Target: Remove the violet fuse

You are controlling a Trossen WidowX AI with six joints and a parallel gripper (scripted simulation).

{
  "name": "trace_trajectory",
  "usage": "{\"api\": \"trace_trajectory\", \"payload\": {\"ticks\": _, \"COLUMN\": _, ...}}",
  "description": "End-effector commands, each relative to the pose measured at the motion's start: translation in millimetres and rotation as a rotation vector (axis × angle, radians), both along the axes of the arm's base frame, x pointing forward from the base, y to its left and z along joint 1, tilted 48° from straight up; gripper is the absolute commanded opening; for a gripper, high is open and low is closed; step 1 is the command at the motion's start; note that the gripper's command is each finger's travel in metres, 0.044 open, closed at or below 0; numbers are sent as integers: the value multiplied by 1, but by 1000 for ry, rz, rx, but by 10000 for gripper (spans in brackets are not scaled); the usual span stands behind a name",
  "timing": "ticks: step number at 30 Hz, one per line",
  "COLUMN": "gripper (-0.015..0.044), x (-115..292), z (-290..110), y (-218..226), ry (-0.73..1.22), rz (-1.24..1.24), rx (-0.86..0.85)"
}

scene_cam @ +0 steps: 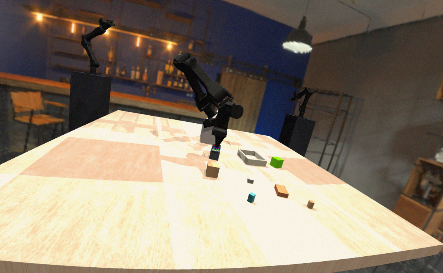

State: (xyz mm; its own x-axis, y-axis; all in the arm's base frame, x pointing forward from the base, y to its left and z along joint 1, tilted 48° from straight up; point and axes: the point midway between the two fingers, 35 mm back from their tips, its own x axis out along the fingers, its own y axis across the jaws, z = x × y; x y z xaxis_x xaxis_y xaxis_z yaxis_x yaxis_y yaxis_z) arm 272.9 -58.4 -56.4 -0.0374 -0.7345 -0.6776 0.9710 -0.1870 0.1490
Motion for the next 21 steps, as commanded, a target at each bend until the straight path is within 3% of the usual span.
{"api": "trace_trajectory", "payload": {"ticks": 1, "gripper": 74, "x": -1, "z": -1, "y": -3, "ry": 7, "rz": 2, "rx": -5}}
{"api": "trace_trajectory", "payload": {"ticks": 21, "gripper": 74, "x": -2, "z": -6, "y": -8, "ry": 7, "rz": 2, "rx": -5}}
